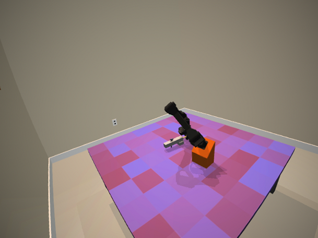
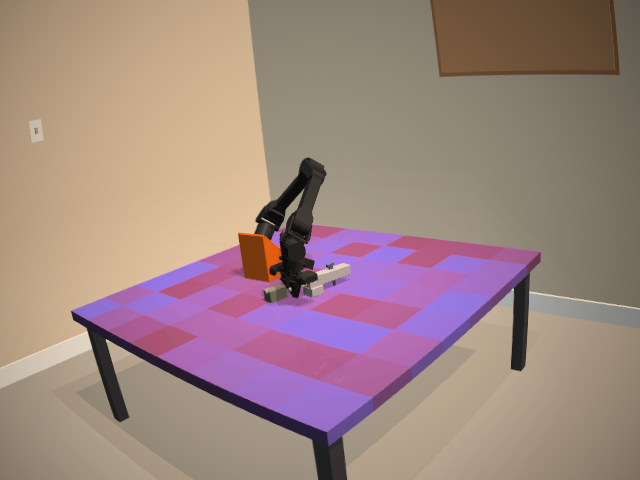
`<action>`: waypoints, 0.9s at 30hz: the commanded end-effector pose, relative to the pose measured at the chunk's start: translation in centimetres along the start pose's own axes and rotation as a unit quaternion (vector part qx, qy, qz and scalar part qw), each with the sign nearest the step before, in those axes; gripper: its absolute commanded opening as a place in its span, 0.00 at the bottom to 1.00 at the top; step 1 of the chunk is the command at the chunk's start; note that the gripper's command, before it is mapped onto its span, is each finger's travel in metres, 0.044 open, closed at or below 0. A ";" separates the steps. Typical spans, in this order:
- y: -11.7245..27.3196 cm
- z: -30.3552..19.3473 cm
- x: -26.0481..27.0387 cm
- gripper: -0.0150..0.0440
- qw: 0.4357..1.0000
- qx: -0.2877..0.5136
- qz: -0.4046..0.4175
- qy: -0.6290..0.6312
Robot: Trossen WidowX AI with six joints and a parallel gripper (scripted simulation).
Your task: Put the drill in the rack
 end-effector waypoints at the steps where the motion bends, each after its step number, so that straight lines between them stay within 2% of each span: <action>1: 0.2 0.0 0.1 0.25 1.000 -0.001 -0.002 0.000; 27: 0.4 -0.3 0.2 0.25 1.000 -0.001 -0.002 0.000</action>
Point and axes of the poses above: the point midway between the two fingers, 35 mm back from their tips, its own y axis back along the fingers, its own x axis across the jaws, z = x × y, the point moved 10 cm from there along y, back along the fingers, and after that the axes turned 10 degrees about y, right-handed, at the moved point
